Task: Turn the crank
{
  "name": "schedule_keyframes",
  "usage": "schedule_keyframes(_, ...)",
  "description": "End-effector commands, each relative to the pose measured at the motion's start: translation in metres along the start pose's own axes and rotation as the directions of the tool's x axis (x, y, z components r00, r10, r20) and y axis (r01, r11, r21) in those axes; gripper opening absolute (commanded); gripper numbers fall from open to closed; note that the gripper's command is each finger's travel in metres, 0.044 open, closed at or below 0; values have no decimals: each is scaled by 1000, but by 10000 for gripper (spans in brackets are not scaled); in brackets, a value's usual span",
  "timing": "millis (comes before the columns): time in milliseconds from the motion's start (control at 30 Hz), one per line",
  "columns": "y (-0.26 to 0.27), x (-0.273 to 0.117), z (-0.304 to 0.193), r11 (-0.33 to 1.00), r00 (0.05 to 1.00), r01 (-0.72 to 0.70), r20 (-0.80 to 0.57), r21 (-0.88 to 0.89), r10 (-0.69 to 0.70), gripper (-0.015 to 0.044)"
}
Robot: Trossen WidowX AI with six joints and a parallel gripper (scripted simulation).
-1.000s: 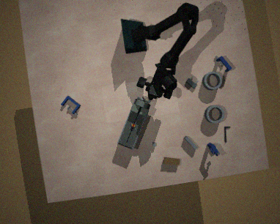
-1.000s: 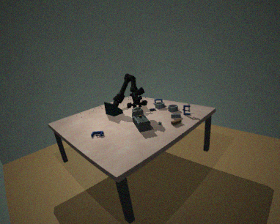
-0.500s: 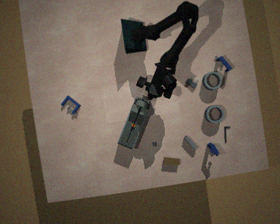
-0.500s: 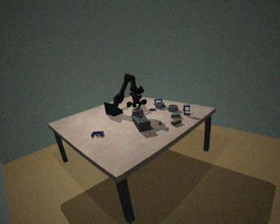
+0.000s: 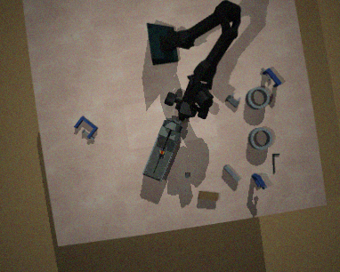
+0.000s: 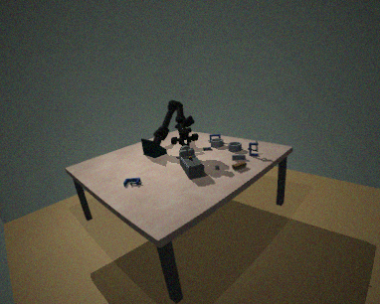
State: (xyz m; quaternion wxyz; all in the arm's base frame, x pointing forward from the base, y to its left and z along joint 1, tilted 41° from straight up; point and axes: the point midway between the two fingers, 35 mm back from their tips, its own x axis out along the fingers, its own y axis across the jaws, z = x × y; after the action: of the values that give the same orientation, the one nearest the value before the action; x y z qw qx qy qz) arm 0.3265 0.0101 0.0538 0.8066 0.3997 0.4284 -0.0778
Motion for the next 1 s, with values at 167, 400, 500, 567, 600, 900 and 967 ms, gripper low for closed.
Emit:
schedule_keyframes(167, -6, -5, 5, 1000, 1000, 6, 7, 2, -6, 0)
schedule_keyframes(400, -6, -5, 5, 1000, 1000, 6, 7, 2, -6, 0)
schedule_keyframes(500, -6, -5, 5, 1000, 1000, 6, 7, 2, -6, 0)
schedule_keyframes(567, -6, -5, 5, 1000, 1000, 6, 7, 2, -6, 0)
schedule_keyframes(600, -6, -5, 5, 1000, 1000, 6, 7, 2, -6, 0)
schedule_keyframes(900, -6, -5, 5, 1000, 1000, 6, 7, 2, -6, 0)
schedule_keyframes(967, -6, -5, 5, 1000, 1000, 6, 7, 2, -6, 0)
